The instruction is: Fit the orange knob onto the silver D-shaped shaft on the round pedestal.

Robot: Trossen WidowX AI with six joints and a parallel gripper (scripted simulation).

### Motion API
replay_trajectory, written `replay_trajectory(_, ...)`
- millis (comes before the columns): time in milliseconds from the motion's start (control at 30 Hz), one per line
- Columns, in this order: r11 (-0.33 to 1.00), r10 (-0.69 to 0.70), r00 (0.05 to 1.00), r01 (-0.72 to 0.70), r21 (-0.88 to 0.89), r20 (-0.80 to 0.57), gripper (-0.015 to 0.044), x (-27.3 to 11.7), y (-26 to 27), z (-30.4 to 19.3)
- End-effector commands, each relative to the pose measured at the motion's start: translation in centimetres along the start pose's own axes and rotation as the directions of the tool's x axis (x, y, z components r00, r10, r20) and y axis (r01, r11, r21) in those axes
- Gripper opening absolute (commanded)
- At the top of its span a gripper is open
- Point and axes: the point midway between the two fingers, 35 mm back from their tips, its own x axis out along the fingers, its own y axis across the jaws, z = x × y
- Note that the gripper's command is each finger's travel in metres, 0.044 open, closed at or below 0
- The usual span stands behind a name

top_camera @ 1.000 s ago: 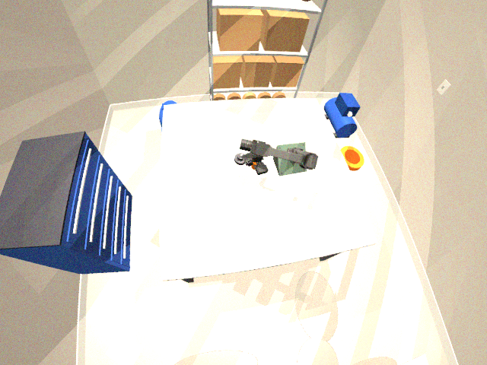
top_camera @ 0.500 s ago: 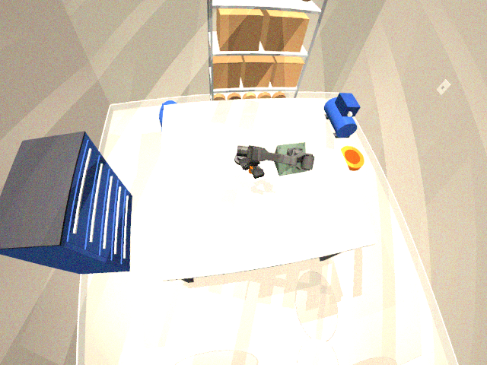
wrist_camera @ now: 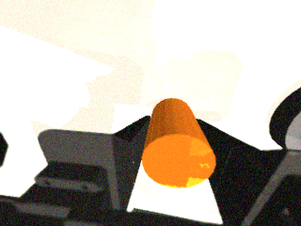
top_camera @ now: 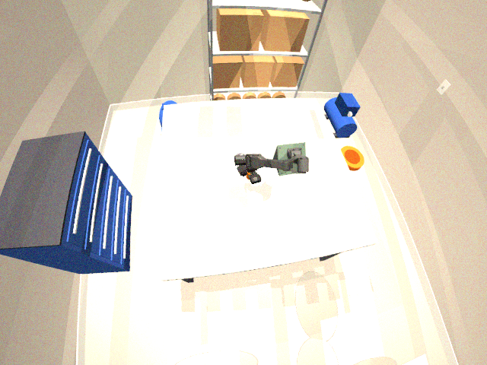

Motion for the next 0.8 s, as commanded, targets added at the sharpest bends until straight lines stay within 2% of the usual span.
replay_trajectory(0, 1.0, 0.011, 1.0, -0.011, 0.005, -0.001, 0.0, 1.5, -0.01, -0.01)
replay_trajectory(233, 1.0, 0.012, 1.0, -0.012, 0.005, -0.002, 0.0, 1.58, 0.0, -0.12)
replay_trajectory(533, 1.0, 0.007, 1.0, -0.007, 0.0, -0.002, 0.0236, 1.42, -0.01, -0.08)
replay_trajectory(767, 1.0, 0.007, 1.0, -0.007, 0.0, -0.002, 0.024, 1.42, -0.01, -0.08)
